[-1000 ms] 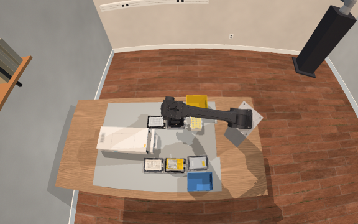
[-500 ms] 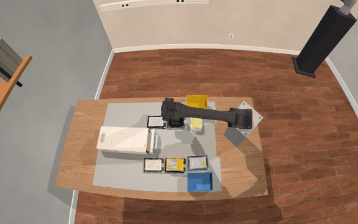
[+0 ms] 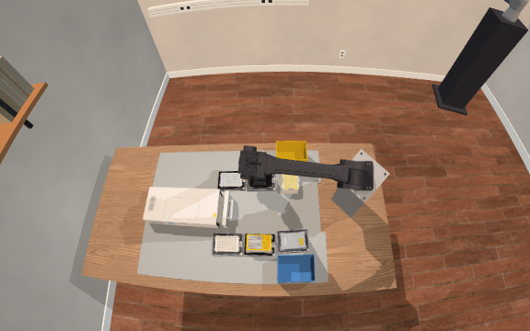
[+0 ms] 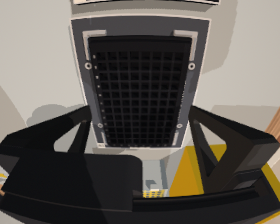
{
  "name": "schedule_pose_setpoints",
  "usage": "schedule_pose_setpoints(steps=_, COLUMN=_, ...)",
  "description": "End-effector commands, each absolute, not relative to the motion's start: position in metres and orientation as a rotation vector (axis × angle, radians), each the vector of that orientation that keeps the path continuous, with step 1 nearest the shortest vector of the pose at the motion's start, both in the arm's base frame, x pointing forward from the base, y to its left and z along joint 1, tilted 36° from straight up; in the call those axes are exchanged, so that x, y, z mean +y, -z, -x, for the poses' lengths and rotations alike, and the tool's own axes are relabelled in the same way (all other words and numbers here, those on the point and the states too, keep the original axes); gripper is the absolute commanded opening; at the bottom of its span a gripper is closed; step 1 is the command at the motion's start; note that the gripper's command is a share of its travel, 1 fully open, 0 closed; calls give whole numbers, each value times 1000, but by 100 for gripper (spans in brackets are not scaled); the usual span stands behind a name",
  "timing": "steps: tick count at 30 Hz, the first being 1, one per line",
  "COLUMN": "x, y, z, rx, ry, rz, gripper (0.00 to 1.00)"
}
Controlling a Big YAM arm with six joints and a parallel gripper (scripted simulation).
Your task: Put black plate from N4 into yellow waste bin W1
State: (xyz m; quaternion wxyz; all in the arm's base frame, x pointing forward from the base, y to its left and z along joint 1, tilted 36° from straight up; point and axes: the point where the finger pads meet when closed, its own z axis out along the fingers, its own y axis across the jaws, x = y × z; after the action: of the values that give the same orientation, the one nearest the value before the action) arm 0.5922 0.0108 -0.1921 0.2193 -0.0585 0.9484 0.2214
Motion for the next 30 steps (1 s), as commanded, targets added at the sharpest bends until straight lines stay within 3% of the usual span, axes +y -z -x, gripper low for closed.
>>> schedule_pose_setpoints(steps=1, x=9, y=189, z=-596, rx=2617, ry=-606, rz=160, gripper=100)
schedule_pose_setpoints(steps=30, x=18, y=206, z=-603, rx=2617, ry=-606, rz=160, gripper=97)
